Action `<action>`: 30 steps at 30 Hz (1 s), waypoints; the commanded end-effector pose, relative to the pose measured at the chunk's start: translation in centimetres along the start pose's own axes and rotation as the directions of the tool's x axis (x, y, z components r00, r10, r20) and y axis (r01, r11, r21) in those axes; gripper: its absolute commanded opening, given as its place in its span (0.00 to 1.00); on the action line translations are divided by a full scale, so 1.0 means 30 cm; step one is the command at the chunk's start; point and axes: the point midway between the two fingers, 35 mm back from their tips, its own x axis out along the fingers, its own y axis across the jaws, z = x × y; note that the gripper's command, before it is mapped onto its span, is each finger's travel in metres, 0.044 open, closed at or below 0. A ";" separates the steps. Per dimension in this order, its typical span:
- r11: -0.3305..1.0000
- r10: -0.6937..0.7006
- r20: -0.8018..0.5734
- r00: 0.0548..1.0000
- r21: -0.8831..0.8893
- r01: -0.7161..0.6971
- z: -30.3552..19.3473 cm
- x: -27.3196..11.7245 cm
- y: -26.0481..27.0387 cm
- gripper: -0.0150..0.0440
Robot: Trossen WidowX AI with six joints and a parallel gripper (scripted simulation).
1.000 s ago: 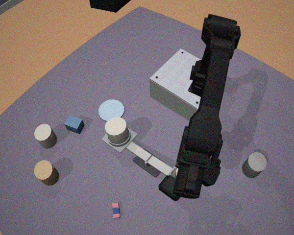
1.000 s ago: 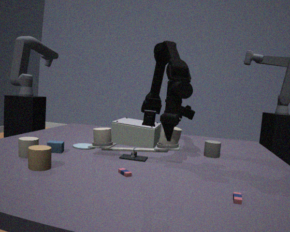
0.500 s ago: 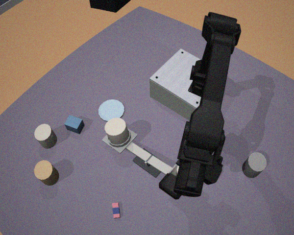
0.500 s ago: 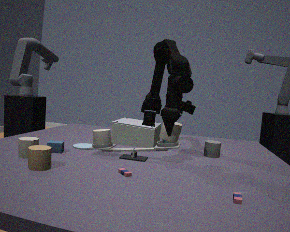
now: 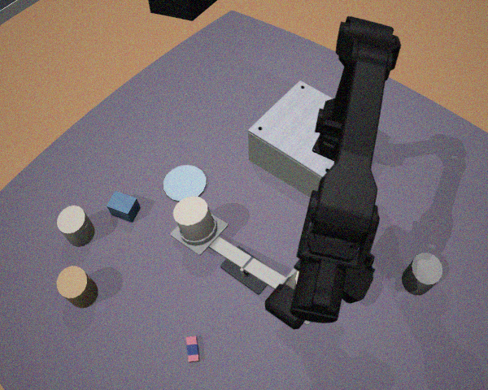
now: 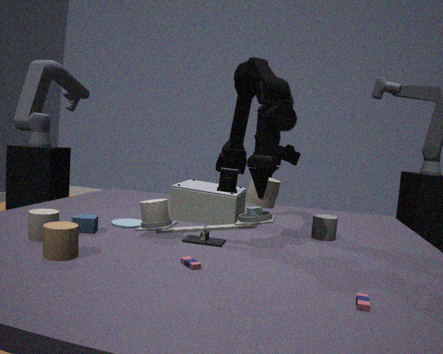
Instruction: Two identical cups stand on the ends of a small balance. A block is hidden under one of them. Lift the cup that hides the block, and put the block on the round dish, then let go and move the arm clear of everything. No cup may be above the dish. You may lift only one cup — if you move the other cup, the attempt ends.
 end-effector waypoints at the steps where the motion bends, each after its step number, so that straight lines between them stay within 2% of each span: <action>1: 1.000 -0.012 0.008 1.000 -0.004 0.012 0.003 -0.032 -0.004 0.25; 30: 1.000 -0.012 0.007 1.000 -0.004 0.012 -0.006 -0.153 0.016 0.25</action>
